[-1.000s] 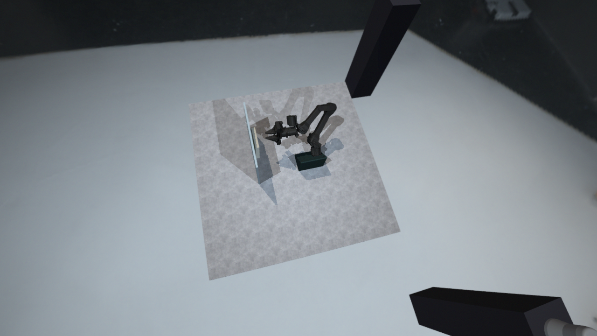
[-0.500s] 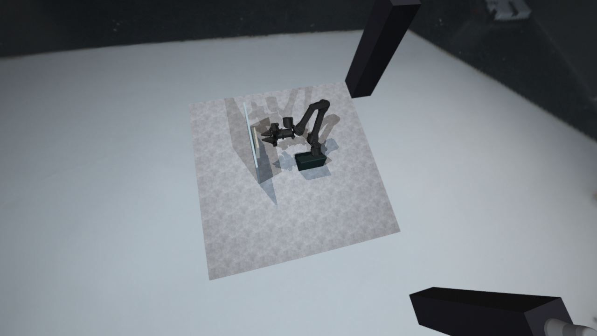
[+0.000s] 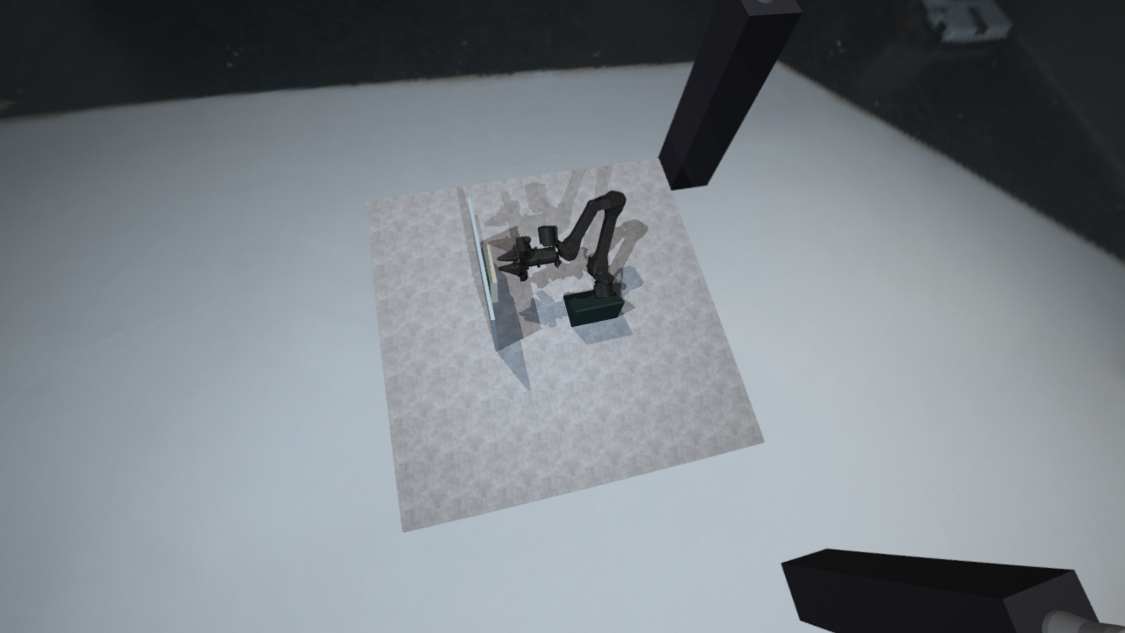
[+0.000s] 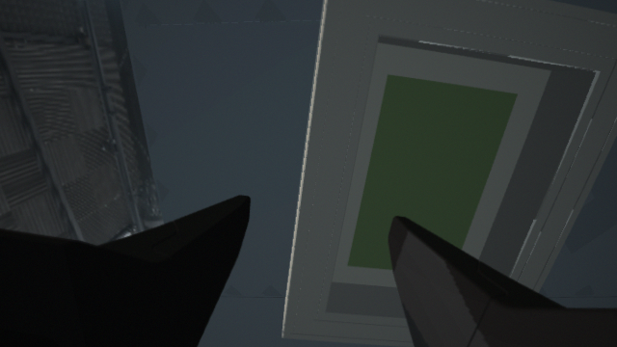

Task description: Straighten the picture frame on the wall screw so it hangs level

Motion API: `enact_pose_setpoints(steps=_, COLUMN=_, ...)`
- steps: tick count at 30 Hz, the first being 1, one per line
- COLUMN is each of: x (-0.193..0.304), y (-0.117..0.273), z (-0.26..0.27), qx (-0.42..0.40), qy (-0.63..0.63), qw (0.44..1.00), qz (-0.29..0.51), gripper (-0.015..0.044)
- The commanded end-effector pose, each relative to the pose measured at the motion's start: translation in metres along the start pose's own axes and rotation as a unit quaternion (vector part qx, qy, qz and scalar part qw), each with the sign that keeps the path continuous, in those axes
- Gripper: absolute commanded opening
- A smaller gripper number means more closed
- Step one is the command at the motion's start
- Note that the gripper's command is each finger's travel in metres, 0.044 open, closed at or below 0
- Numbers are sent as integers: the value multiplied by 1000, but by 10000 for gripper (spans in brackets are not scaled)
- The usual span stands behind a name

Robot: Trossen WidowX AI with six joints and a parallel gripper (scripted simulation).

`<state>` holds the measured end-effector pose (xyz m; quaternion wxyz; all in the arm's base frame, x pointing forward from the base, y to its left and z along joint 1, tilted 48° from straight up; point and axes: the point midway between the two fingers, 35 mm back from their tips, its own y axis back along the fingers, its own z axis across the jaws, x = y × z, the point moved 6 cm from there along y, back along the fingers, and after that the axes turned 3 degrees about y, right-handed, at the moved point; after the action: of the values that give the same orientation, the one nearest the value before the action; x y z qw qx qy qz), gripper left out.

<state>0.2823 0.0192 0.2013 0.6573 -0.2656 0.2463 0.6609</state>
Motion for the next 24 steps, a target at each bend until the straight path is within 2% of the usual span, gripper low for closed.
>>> enact_pose_setpoints(steps=1, x=0, y=-6, z=0, qx=0, qy=2, qw=1000, qz=0, gripper=260)
enact_pose_setpoints(steps=14, x=0, y=-27, z=-1, qx=-1, qy=2, qw=1000, qz=0, gripper=260)
enact_pose_setpoints(steps=24, x=0, y=-28, z=-1, qx=-1, qy=2, qw=1000, qz=0, gripper=260)
